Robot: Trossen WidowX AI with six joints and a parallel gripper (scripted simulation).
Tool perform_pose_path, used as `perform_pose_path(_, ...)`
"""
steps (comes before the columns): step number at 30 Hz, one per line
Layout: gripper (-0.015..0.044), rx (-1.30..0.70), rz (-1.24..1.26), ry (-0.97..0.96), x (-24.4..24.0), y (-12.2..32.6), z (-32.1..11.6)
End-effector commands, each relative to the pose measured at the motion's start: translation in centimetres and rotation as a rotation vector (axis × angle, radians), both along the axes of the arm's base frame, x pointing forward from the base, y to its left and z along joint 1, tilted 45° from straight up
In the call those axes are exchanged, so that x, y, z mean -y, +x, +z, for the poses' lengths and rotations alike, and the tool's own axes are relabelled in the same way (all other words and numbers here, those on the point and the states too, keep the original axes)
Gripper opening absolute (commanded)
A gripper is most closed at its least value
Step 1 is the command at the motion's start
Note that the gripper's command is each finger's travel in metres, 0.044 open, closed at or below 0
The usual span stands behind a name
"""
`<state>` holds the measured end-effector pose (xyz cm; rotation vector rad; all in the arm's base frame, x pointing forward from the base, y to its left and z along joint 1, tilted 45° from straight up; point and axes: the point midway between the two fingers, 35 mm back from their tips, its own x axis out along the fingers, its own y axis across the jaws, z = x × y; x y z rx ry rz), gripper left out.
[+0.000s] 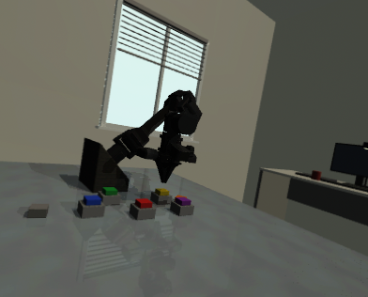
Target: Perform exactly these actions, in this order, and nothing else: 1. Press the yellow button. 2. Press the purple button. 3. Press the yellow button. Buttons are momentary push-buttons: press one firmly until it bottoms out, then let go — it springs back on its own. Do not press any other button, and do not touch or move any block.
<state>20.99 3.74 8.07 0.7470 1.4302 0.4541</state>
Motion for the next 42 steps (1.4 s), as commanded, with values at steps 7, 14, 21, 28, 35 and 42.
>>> perform_pose_path(7, 0.0020, -0.003, -0.003, 0.007, -1.3, 0.1, -1.2)
perform_pose_path(14, 0.0020, -0.003, -0.002, 0.008, -2.1, 0.2, -2.0)
perform_pose_path(21, 0.0020, -0.003, -0.002, 0.009, -2.3, 0.2, -2.1)
perform_pose_path(28, 0.0020, -0.003, -0.002, 0.009, -2.3, 0.2, -2.1)
perform_pose_path(35, 0.0020, -0.003, -0.002, 0.009, -2.3, 0.2, -2.1)
perform_pose_path(42, 0.0020, -0.003, -0.002, 0.008, 0.1, -0.2, 0.2)
